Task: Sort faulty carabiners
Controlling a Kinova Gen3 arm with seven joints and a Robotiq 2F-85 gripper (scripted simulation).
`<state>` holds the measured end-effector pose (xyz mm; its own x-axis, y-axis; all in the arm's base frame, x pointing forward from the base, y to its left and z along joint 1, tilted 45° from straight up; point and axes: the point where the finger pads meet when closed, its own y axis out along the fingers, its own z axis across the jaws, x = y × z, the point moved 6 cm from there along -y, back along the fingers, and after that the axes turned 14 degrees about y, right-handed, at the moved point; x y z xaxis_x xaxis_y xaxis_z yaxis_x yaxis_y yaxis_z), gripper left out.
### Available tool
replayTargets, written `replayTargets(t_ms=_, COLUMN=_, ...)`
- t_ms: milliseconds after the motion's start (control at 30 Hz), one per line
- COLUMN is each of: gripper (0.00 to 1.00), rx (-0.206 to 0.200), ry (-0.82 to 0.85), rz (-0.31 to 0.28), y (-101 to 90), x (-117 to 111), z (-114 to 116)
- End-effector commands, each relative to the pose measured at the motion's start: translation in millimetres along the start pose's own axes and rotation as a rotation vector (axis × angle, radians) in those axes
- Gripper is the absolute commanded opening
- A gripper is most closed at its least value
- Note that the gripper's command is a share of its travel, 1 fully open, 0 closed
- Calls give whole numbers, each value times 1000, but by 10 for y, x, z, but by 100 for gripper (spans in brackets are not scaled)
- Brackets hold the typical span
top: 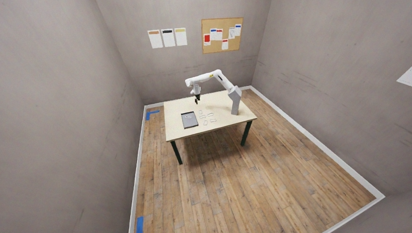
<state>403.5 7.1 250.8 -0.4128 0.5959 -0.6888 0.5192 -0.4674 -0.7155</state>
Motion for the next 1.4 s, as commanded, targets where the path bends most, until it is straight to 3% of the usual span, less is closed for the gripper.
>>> replayTargets(t_ms=0, gripper=100, rx=-7, ry=-4, rz=3, y=-24, x=5, z=-19)
replayTargets(t_ms=33, gripper=100, rx=-7, ry=-4, rz=3, y=-24, x=5, z=-19)
replayTargets(t_ms=67, gripper=100, rx=-1, ry=0, rz=1, y=-329, x=343, z=160)
replayTargets(t_ms=600, gripper=100, rx=-1, ry=0, rz=1, y=-329, x=343, z=160)
replayTargets(t_ms=633, gripper=100, rx=-3, ry=-276, rz=7, y=-302, x=339, z=187)
replayTargets(t_ms=1167, gripper=100, rx=-4, ry=-343, rz=8, y=-302, x=340, z=188)
replayTargets(t_ms=1200, gripper=100, rx=-13, ry=-623, rz=17, y=-309, x=347, z=188)
replayTargets(t_ms=1367, gripper=100, rx=-14, ry=-694, rz=19, y=-309, x=347, z=189)
